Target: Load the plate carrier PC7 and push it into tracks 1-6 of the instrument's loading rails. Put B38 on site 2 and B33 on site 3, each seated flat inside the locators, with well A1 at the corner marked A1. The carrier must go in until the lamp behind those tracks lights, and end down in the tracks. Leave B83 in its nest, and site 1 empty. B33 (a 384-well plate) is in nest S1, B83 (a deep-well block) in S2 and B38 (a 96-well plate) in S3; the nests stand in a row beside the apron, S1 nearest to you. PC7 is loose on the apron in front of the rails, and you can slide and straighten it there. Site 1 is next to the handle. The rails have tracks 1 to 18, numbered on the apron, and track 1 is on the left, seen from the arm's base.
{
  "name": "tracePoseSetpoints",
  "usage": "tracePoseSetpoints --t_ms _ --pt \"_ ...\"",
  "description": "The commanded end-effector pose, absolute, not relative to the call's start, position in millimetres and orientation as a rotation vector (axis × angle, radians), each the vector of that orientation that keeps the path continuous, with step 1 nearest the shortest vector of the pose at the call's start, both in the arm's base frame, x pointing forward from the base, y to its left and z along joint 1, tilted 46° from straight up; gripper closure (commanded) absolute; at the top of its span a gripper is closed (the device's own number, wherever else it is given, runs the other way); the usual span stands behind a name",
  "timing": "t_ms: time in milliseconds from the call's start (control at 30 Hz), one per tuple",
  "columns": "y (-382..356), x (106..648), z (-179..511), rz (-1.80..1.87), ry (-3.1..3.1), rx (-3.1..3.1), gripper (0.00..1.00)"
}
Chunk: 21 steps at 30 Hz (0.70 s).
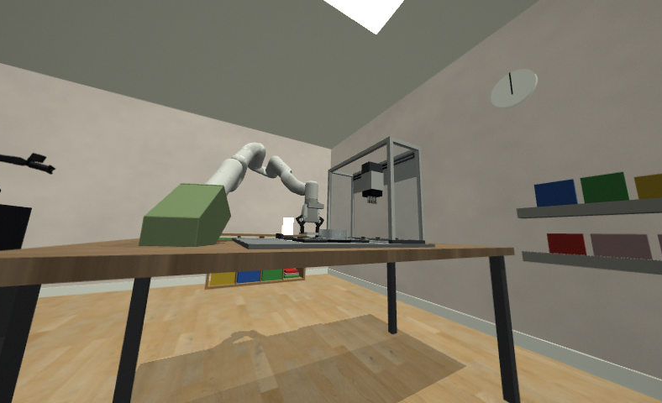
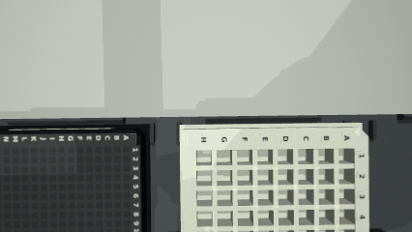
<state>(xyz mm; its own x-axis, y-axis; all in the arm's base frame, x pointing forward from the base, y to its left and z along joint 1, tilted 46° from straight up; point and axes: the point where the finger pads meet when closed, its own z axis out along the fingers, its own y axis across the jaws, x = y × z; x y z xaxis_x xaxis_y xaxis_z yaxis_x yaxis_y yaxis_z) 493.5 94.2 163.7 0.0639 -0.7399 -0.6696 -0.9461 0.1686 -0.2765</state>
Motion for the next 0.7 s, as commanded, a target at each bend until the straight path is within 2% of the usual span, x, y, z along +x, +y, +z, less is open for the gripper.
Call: tracePoseSetpoints --t_ms 0,667 --pt "93.9 494.7 164.5 0.355 1.718 -1.615 1.0" --pt "96.5 496.0 161.8 0.355 1.718 -1.615 1.0"
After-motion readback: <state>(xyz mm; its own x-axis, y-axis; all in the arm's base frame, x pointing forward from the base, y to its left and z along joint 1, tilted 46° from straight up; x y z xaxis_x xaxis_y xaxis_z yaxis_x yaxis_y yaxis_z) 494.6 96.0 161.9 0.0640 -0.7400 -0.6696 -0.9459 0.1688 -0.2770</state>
